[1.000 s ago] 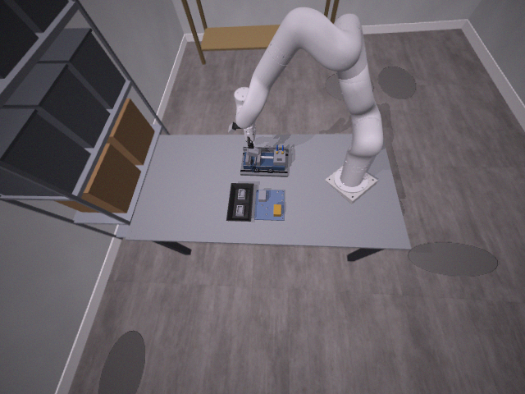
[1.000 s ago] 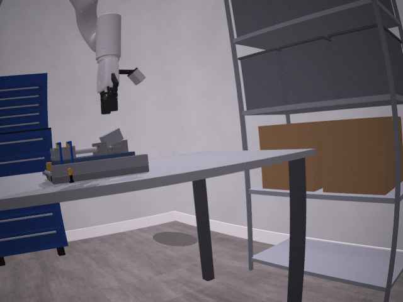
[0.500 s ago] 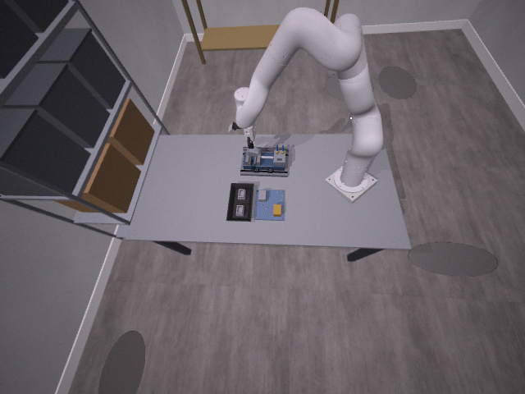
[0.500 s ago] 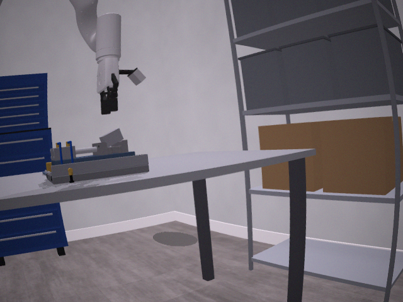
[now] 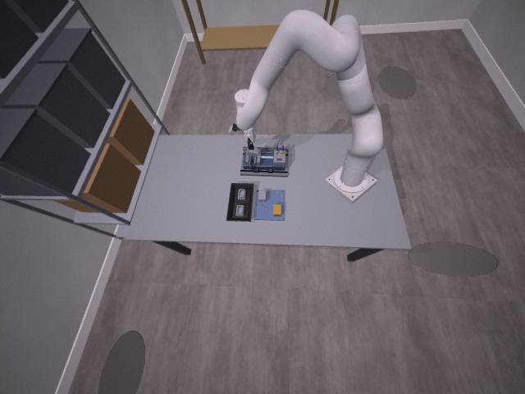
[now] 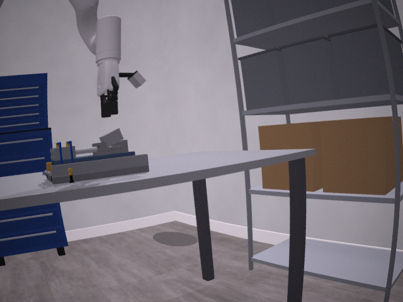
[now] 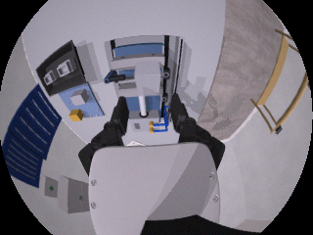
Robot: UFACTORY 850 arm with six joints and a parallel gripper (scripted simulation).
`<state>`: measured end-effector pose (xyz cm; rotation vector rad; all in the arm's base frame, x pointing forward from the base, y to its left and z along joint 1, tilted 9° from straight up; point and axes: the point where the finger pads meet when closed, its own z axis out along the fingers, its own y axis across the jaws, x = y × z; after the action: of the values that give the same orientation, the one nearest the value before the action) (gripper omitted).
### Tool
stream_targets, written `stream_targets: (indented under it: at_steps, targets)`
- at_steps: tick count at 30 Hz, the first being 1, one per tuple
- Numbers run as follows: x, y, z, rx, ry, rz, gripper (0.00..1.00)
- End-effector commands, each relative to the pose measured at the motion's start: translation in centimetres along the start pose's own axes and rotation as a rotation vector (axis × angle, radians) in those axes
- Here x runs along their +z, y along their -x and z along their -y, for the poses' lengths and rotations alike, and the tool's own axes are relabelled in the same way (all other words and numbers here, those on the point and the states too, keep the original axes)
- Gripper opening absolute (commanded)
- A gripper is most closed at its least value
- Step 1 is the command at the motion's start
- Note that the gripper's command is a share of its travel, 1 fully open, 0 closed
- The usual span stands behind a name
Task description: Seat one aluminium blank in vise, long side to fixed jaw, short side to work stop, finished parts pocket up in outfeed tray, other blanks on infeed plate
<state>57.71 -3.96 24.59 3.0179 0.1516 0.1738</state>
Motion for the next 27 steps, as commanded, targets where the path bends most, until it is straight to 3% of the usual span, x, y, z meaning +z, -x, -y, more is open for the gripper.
stream_targets:
  at_steps: [1,27]
  targets:
    - [0.4,-0.1,0.0,0.0,0.0,-0.002,0.69]
    - [3.8,-0.1,0.0,0.0,0.0,-0.002,0.69]
